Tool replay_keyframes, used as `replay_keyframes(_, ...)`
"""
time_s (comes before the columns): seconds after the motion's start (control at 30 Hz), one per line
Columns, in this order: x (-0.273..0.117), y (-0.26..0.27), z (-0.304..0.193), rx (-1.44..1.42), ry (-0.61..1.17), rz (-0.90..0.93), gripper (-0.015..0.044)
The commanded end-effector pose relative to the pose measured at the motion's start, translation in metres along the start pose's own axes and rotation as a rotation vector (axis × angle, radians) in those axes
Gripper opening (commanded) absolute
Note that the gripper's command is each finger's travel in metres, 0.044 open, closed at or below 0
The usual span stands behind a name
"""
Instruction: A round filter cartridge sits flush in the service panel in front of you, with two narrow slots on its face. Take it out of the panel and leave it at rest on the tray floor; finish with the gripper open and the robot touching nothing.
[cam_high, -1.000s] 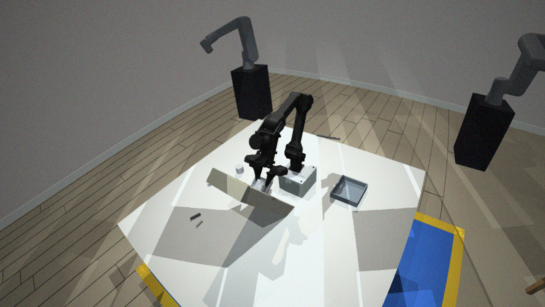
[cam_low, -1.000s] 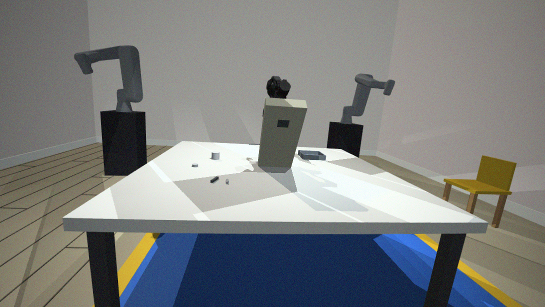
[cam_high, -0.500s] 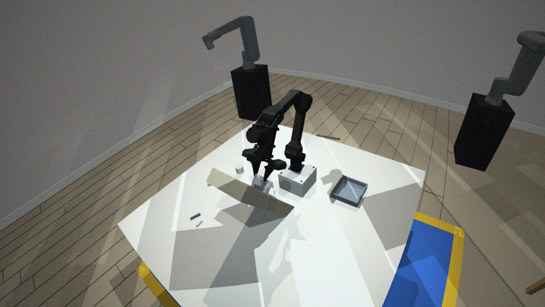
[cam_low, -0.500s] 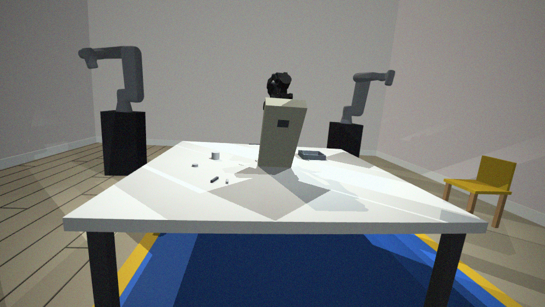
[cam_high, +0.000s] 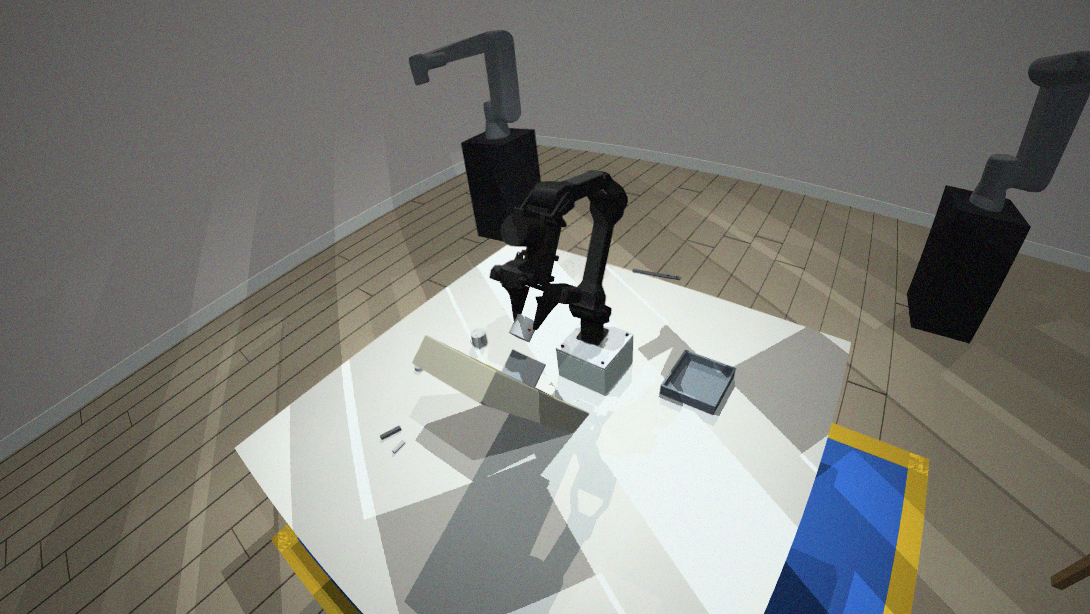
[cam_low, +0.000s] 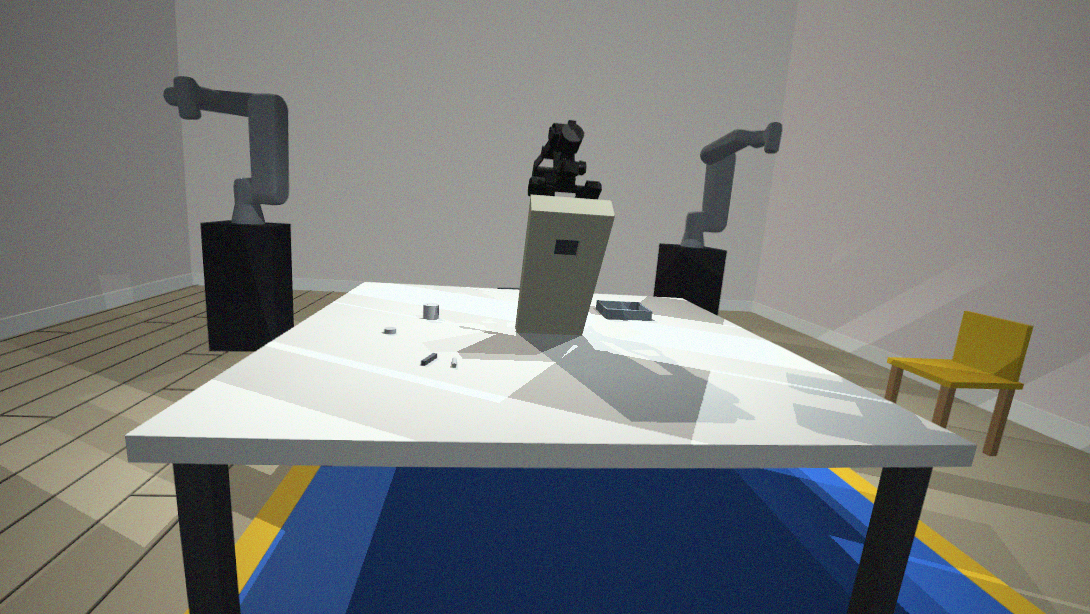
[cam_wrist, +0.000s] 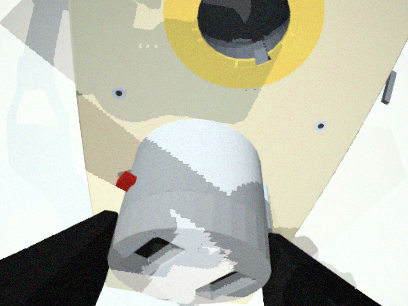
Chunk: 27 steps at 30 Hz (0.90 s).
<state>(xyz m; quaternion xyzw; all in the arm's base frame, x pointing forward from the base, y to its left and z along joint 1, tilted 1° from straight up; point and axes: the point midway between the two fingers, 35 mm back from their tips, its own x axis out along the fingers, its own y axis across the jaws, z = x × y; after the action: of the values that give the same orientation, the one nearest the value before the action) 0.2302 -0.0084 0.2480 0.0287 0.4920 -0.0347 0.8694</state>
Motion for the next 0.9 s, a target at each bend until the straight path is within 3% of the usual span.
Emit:
replay_keyframes(0.0,-0.002,0.008,0.002,0.002,0.0,0.001,0.0)
replay_keyframes(0.87,0.011,0.077,-0.004,-0.017,0.015,0.012,0.0)
